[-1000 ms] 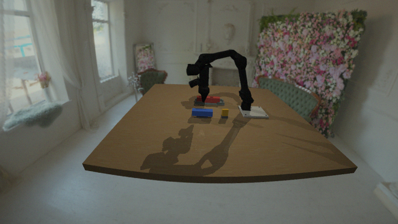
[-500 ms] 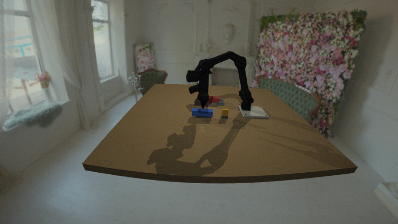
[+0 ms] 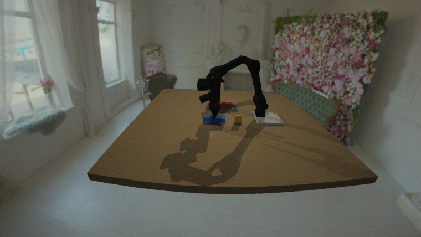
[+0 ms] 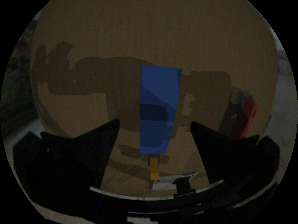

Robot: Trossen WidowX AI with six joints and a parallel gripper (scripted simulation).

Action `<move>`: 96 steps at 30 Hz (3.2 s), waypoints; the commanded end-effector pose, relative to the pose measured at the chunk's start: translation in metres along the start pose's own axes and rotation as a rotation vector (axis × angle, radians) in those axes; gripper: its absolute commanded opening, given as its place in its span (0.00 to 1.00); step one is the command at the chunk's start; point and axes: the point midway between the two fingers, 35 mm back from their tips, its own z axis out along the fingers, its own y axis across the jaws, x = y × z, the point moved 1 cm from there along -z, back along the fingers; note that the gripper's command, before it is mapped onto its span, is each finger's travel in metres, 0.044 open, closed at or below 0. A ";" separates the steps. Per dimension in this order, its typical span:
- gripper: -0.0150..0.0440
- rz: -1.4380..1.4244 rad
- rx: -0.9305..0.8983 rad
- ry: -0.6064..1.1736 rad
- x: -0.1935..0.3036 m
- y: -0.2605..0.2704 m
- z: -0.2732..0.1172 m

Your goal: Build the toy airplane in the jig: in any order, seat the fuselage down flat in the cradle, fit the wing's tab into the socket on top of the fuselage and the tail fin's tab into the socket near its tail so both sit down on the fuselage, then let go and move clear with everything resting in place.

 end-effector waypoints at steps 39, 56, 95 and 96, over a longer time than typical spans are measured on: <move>0.33 0.004 -0.004 -0.011 -0.002 -0.001 0.030; 0.25 0.004 -0.032 -0.046 -0.013 0.003 -0.014; 0.25 -0.137 0.009 0.004 -0.005 -0.028 -0.090; 0.25 -0.154 0.009 0.004 -0.005 -0.031 -0.090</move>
